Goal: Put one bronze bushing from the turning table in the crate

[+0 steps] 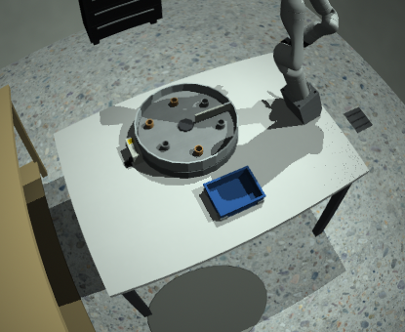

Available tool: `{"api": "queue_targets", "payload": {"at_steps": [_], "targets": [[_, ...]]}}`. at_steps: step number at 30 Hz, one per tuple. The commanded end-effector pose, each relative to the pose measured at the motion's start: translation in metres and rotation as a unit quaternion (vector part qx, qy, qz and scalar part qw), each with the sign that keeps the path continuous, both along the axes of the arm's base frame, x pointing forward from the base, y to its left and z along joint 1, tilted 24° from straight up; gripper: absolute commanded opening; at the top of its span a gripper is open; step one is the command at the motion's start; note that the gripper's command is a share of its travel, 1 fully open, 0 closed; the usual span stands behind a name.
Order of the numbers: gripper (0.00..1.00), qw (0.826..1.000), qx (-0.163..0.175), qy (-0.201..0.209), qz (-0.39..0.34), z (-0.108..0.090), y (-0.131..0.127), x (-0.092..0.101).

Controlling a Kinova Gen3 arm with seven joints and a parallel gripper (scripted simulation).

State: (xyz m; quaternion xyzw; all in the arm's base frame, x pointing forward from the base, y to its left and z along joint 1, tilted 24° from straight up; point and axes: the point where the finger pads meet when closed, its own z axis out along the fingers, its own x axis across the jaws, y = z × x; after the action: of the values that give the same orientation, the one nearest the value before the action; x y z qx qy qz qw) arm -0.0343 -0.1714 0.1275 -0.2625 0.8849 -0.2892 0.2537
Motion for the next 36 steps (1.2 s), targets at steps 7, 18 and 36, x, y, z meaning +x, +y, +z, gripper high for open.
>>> {"api": "queue_targets", "payload": {"at_steps": [7, 18, 36], "targets": [[1.0, 1.0, 0.0, 0.0, 0.0, 0.0, 0.0, 0.0], [1.0, 1.0, 0.0, 0.0, 0.0, 0.006, 0.006, 0.008], [1.0, 0.999, 0.011, -0.02, 0.028, 0.043, 0.041, 0.056]]}}
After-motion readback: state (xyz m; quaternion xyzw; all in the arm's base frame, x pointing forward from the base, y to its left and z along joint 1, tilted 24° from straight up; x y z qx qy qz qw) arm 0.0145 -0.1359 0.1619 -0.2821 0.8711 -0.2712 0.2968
